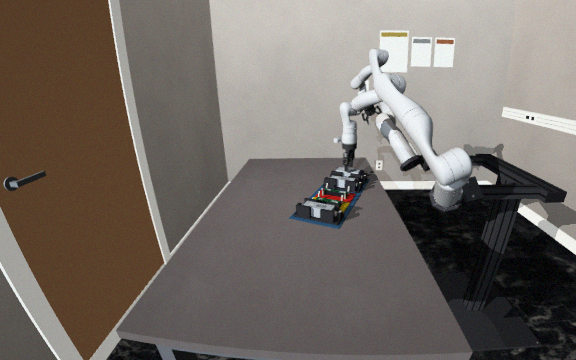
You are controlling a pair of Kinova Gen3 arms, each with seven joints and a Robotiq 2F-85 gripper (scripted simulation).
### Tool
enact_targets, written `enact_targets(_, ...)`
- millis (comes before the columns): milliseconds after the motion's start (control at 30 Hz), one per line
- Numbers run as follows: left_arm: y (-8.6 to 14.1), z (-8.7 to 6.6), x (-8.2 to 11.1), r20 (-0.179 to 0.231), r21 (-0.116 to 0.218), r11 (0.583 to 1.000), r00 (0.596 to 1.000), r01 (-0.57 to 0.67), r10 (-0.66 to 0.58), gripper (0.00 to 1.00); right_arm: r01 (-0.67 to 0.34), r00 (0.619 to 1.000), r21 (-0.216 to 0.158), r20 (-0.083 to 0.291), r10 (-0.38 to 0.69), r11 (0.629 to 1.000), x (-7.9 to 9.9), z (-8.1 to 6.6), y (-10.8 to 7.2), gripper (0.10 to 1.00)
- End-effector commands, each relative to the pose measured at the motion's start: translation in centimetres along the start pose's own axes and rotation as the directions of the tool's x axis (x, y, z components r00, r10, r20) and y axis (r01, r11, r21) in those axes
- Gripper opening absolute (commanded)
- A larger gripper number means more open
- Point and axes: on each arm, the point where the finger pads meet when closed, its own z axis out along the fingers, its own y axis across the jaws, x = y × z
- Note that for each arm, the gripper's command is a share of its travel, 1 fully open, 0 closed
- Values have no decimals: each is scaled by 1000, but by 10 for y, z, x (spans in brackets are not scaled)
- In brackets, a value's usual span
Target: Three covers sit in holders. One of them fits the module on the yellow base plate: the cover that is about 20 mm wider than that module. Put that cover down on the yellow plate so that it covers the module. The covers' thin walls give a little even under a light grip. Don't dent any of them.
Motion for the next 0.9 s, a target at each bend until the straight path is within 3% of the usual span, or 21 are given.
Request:
enact_targets(0, 0, 1, 0, -1, 0, 1000, 1000, -4, 4, 999, -1, 1000, 0, 1, 1, 1000, 0, 0, 0, 999)
enact_targets(400, 0, 11, 0, -1, 0, 1000, 1000, -4, 4, 999, -1, 1000, 0, 1, 1, 1000, 0, 0, 0, 999)
enact_targets(867, 0, 10, 1, -2, -1, 1000, 1000, -2, 2, 999, -1, 1000, 0, 1, 1, 1000, 0, 0, 0, 999)
